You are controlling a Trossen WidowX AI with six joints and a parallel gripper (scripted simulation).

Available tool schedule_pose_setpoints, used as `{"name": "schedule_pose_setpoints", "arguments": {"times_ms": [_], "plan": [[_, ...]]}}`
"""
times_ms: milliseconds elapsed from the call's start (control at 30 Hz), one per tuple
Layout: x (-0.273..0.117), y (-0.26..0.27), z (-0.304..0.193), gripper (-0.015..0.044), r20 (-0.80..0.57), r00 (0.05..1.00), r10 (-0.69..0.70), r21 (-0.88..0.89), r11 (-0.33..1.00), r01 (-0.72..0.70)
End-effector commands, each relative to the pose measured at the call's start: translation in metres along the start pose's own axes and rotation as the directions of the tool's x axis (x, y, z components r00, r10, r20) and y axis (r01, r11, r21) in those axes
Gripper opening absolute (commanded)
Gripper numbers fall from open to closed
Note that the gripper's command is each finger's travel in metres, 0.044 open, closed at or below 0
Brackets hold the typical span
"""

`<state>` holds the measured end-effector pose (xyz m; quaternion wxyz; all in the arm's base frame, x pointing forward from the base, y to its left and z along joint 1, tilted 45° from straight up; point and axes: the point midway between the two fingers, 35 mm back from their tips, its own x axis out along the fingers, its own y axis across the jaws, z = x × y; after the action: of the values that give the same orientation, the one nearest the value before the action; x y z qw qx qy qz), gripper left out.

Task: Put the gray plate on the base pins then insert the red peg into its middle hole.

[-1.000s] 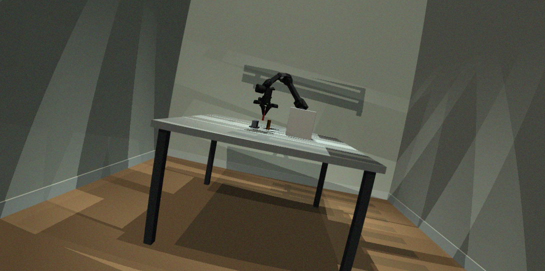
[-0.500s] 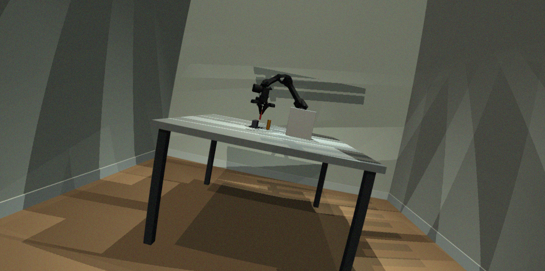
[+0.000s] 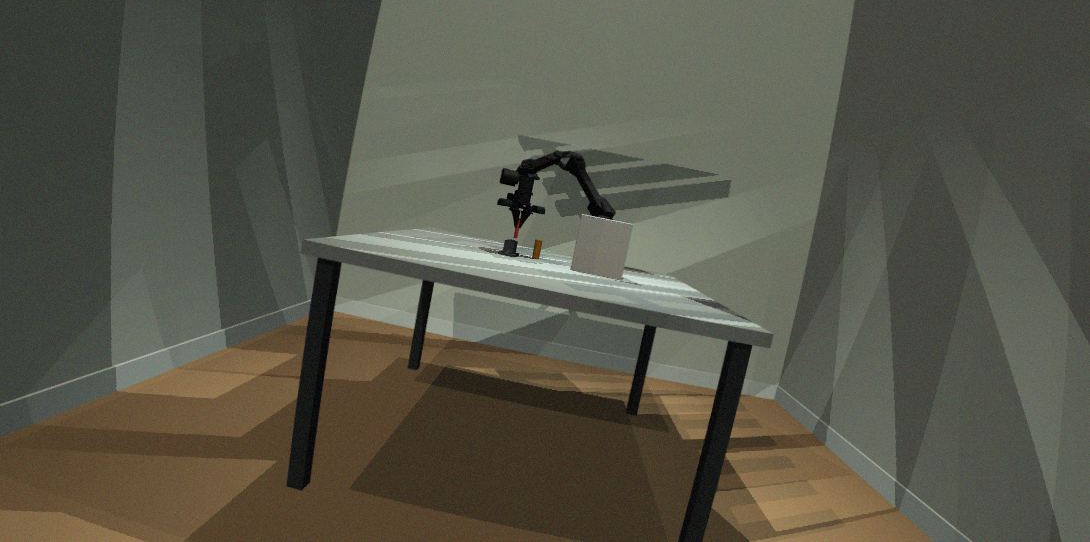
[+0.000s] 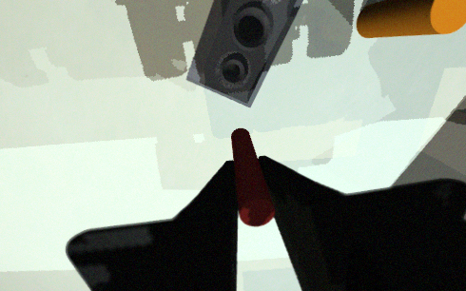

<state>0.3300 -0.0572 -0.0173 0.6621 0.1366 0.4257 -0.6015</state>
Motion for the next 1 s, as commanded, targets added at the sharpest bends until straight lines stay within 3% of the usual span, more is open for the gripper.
{"name": "schedule_pose_setpoints", "arguments": {"times_ms": [0, 567, 967], "plan": [[-0.001, -0.001, 0.016, 0.0, 0.009, 1.0, 0.0, 0.001, 1.0, 0.0], [0.001, -0.014, 0.068, 0.0, 0.027, 1.0, -0.017, 0.008, 1.0, 0.017], [0.001, -0.015, 0.069, 0.0, 0.027, 0.999, -0.018, 0.008, 1.0, 0.017]]}}
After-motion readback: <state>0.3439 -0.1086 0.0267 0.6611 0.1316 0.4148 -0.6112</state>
